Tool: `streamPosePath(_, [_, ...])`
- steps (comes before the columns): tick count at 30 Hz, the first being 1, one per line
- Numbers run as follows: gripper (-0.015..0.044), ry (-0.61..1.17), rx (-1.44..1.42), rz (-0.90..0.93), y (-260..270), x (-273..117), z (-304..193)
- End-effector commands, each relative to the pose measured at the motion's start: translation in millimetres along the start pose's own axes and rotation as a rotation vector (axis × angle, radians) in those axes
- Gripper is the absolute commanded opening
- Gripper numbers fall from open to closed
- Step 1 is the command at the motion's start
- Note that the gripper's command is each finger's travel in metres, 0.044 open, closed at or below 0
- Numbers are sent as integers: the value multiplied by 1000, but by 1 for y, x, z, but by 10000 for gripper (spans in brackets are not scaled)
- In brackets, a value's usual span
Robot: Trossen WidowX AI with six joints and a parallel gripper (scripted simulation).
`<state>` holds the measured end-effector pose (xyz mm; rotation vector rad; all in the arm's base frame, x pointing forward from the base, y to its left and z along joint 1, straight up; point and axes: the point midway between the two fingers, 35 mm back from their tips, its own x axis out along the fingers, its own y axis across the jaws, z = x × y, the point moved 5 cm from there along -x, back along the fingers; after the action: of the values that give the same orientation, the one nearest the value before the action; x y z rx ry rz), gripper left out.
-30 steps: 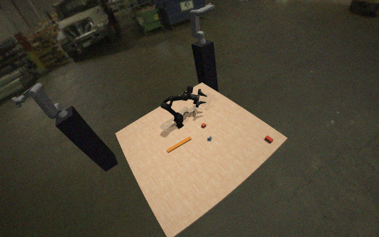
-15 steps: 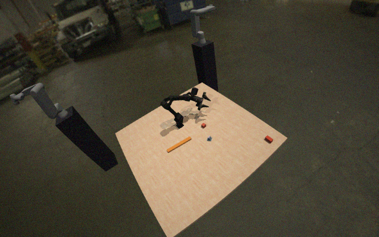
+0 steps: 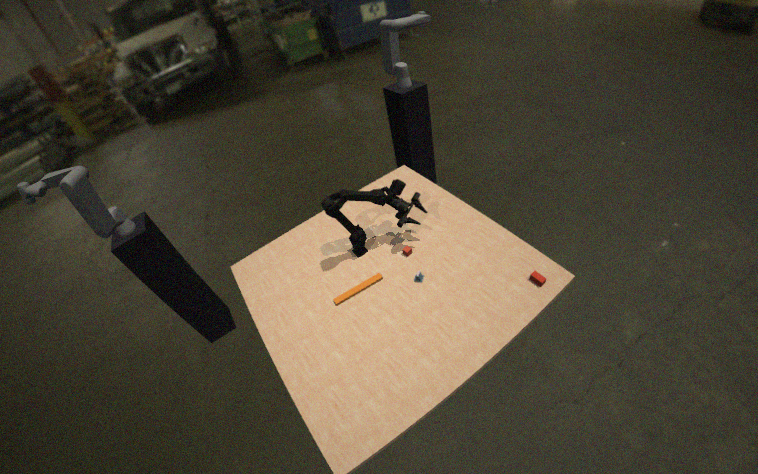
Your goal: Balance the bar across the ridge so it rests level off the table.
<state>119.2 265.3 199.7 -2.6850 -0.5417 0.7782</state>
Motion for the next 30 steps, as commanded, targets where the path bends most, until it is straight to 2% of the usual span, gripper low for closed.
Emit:
streamPosePath(1, [315, -9, 14, 48, 9, 10, -7])
streamPosePath(30, [315, -73, 170, 387, 97, 57, -60])
